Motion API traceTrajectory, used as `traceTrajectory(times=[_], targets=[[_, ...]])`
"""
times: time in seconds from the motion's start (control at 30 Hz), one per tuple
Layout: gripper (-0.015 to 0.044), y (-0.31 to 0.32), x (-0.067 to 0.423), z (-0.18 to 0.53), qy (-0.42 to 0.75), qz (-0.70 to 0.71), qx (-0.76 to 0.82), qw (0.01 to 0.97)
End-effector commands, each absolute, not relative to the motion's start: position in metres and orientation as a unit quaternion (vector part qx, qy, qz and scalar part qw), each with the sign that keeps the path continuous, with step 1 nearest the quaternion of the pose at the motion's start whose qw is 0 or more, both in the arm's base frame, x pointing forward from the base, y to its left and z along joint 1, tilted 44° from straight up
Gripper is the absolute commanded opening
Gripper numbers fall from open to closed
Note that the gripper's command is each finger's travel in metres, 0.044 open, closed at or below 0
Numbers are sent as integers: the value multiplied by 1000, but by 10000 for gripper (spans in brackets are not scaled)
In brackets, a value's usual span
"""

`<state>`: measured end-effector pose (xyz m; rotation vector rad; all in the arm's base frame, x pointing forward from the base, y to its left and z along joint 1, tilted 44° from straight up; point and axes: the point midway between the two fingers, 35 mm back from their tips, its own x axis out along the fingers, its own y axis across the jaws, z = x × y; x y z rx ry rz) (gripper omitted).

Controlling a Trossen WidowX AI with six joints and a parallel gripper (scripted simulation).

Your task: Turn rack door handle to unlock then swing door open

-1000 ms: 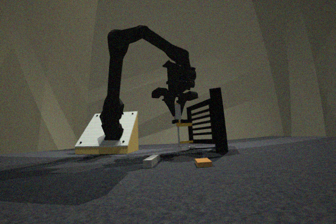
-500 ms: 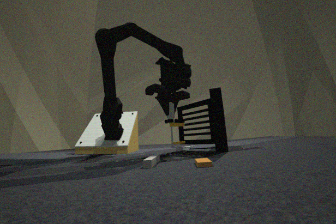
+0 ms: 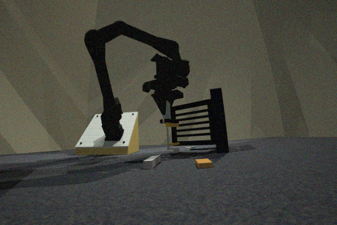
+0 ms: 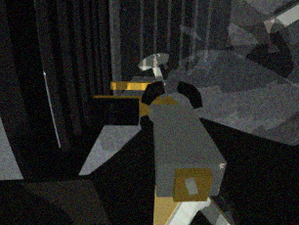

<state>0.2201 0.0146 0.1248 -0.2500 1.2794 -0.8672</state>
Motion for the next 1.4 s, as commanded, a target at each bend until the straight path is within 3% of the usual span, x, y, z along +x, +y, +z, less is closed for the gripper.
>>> traceTrajectory(times=[0.0, 1.17, 1.37], targets=[[18, 7, 218, 131, 587, -370, -141, 706], [18, -25, 215, 162, 634, -284, -241, 678], [176, -25, 215, 162, 634, -284, -241, 678]])
